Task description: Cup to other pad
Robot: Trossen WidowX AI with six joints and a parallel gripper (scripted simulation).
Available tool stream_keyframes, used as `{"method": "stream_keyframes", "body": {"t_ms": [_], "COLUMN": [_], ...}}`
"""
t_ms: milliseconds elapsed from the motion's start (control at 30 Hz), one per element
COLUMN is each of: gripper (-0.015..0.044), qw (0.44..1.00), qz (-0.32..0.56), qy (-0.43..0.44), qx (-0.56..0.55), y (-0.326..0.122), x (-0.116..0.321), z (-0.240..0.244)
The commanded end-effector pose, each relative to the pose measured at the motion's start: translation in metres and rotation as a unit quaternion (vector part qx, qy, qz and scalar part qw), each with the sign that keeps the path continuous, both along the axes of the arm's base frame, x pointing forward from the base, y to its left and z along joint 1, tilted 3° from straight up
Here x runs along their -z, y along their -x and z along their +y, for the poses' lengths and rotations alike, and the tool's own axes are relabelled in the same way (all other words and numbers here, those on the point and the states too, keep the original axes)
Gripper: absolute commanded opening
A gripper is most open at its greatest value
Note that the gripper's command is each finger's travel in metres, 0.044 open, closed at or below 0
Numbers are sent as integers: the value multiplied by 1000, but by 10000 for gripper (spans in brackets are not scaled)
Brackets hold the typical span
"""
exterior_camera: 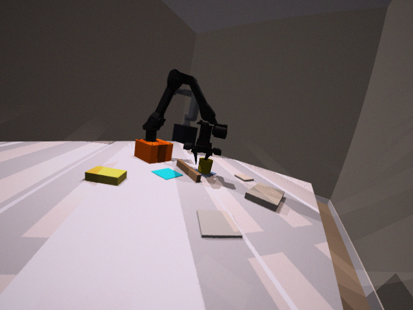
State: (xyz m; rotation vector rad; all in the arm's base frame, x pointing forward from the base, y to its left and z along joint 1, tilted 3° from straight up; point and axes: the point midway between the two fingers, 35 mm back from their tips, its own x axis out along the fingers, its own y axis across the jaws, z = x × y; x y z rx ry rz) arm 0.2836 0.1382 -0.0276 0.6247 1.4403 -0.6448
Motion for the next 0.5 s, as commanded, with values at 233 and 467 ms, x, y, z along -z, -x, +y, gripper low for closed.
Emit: {"method": "stream_keyframes", "body": {"t_ms": [233,467], "gripper": [133,87], "qw": [1000,1000], "qz": [1,1], "qy": [0,0], "qx": [0,0], "y": [1,1], "x": [2,2], "z": [0,0]}}
